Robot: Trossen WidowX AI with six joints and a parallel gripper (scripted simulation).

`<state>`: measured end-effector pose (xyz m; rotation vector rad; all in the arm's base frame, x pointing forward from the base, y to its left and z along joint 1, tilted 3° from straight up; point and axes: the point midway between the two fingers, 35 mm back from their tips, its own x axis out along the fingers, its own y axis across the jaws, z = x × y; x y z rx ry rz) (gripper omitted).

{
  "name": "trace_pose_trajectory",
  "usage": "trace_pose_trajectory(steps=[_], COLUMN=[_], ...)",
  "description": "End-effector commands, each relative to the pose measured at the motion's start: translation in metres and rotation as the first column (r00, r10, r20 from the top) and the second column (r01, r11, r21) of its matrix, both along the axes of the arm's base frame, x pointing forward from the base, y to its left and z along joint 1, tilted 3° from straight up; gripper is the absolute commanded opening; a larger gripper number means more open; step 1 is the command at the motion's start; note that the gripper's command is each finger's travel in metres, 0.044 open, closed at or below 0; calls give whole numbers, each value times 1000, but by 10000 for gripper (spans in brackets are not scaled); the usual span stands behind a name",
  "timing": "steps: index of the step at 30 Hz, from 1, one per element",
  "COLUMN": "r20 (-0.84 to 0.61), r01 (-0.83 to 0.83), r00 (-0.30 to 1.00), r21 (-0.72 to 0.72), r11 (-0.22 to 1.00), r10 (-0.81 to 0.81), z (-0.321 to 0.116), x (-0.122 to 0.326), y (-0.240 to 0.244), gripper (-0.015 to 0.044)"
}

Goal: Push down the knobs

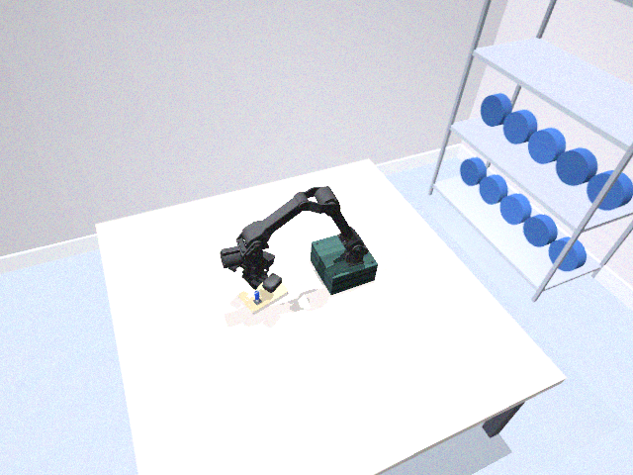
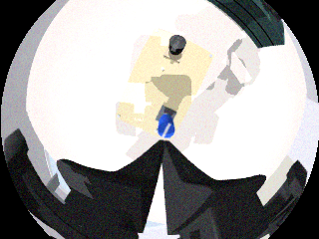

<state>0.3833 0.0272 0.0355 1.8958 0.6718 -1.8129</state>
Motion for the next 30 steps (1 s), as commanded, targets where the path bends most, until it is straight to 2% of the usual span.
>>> trace_pose_trajectory(steps=[1, 30], r20=[-19, -19], r01=[6, 6], r00=[1000, 1000], r21=[-4, -4], r11=[1000, 1000], r10=[-6, -6], z=[-12, -17], x=[-3, -3], y=[0, 0], gripper=[0, 0])
